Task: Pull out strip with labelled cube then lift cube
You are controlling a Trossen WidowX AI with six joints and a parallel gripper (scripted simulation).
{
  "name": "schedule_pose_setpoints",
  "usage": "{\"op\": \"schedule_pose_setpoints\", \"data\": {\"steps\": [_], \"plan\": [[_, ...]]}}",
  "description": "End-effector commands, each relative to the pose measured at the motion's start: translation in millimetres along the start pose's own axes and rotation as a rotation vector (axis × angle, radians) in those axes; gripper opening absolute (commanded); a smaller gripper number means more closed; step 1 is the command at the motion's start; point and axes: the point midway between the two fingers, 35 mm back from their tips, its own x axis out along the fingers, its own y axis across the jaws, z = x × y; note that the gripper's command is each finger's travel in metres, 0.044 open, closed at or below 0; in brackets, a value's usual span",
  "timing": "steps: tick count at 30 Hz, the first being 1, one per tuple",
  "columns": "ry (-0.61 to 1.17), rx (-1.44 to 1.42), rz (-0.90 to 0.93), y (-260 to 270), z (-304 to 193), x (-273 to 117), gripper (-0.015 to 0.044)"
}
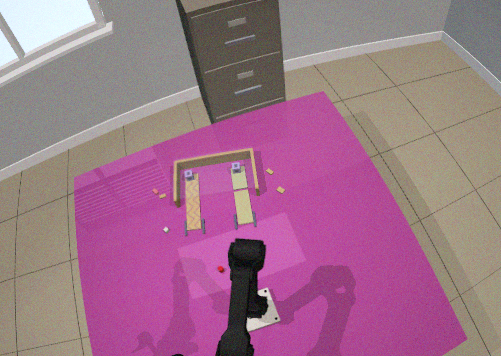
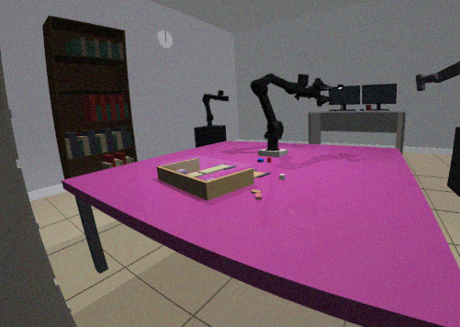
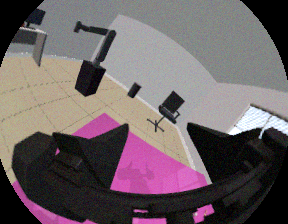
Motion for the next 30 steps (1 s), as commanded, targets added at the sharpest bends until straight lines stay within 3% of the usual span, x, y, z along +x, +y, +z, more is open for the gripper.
{"op": "schedule_pose_setpoints", "data": {"steps": [1,10,16,23,30], "plan": [[0.005,-0.003,-0.005,-1.6,-1.4,1.5,0.0400],[0.211,0.013,-0.194,-79.6,-70.2,61.0,0.0400],[0.368,0.069,-0.328,-142.7,-128.5,78.0,0.0400],[0.538,0.171,-0.485,-215.0,-198.9,68.5,0.0400],[0.680,0.310,-0.648,-277.6,-265.8,30.1,0.0400]]}}
